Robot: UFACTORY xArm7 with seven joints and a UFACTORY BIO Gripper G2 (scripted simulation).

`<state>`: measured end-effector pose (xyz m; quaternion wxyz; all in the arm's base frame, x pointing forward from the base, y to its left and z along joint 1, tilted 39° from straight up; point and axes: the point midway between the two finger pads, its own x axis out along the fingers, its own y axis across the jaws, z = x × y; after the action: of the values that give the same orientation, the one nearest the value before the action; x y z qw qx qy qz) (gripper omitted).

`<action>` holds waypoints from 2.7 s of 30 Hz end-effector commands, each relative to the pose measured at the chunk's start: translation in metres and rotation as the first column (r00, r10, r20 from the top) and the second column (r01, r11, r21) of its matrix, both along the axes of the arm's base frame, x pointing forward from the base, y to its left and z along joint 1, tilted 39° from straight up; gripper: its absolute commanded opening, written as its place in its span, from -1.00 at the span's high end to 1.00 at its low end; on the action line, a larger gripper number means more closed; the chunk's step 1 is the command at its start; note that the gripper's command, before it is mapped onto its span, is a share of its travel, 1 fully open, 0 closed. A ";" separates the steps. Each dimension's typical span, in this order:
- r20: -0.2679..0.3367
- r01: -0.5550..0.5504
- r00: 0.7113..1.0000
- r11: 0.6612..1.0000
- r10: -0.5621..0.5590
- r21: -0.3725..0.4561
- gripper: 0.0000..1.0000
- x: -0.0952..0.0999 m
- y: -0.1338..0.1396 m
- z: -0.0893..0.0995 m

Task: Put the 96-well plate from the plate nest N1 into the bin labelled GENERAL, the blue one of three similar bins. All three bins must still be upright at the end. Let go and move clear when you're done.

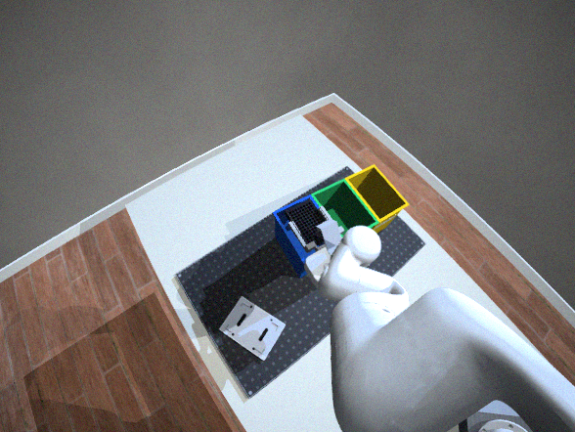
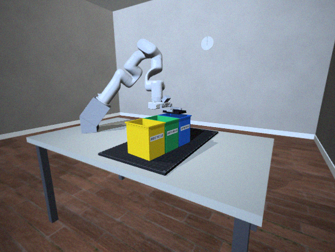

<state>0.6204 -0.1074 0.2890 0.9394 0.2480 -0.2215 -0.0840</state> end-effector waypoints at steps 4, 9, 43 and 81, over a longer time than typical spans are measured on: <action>0.003 0.004 1.000 1.000 -0.004 -0.002 1.00 0.000 -0.002 0.002; 0.004 0.003 1.000 1.000 -0.003 -0.002 1.00 0.000 -0.002 0.002; 0.003 0.004 1.000 1.000 -0.004 -0.002 1.00 0.009 0.007 -0.013; 0.003 0.004 1.000 1.000 -0.004 -0.002 0.64 0.015 0.013 -0.023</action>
<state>0.6349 -0.0924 0.2637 0.9393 0.2479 -0.2215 -0.0842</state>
